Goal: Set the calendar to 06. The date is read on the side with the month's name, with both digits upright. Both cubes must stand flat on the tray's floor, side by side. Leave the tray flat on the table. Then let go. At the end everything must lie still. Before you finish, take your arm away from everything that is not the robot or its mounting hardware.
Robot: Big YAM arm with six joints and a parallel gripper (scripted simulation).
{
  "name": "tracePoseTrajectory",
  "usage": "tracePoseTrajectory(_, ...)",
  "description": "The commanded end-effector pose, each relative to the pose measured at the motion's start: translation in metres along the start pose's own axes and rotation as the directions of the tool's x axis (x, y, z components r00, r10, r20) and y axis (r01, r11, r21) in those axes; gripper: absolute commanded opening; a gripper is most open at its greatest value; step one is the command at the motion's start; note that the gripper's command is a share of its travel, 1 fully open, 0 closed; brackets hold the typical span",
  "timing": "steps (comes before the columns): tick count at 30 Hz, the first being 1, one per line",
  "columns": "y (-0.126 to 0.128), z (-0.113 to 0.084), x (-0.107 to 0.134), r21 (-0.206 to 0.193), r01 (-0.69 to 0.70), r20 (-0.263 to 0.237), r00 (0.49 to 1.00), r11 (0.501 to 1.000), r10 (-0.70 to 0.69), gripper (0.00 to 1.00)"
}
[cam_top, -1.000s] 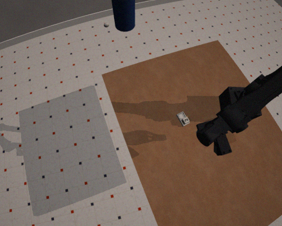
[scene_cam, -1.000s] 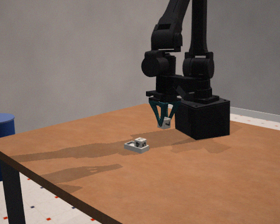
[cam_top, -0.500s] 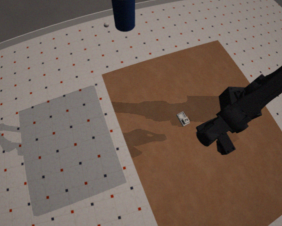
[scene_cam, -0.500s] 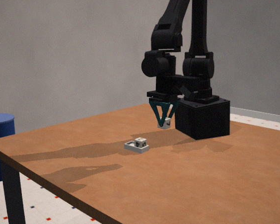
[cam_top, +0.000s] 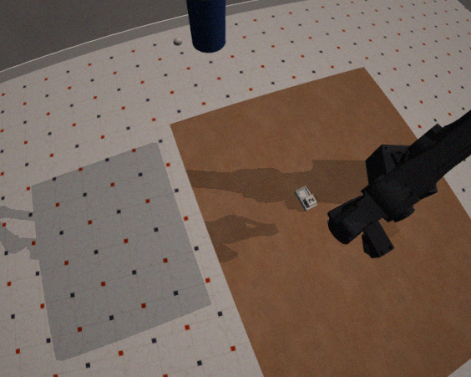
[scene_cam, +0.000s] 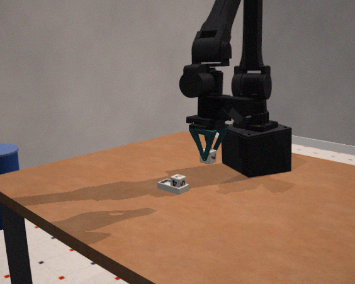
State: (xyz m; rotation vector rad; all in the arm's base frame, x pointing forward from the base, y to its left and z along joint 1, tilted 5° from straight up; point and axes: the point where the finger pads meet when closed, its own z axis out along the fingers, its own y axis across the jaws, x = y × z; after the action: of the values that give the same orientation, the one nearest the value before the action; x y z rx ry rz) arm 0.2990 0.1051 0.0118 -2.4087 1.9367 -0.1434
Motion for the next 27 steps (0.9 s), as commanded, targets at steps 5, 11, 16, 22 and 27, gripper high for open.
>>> tracePoseTrajectory(5,0.003,0.024,0.003,-0.008,0.019,0.003,1.0,1.0,-0.019,0.26)
tracePoseTrajectory(11,0.003,0.049,0.003,-0.009,0.019,0.003,1.0,1.0,-0.019,0.26)
tracePoseTrajectory(16,0.004,0.073,0.004,-0.011,0.019,0.003,1.0,1.0,-0.019,0.26)
tracePoseTrajectory(22,0.005,0.09,0.005,-0.011,0.019,0.003,1.0,1.0,-0.019,0.26)
tracePoseTrajectory(27,0.005,0.098,0.005,-0.011,0.019,0.003,1.0,1.0,-0.019,0.26)
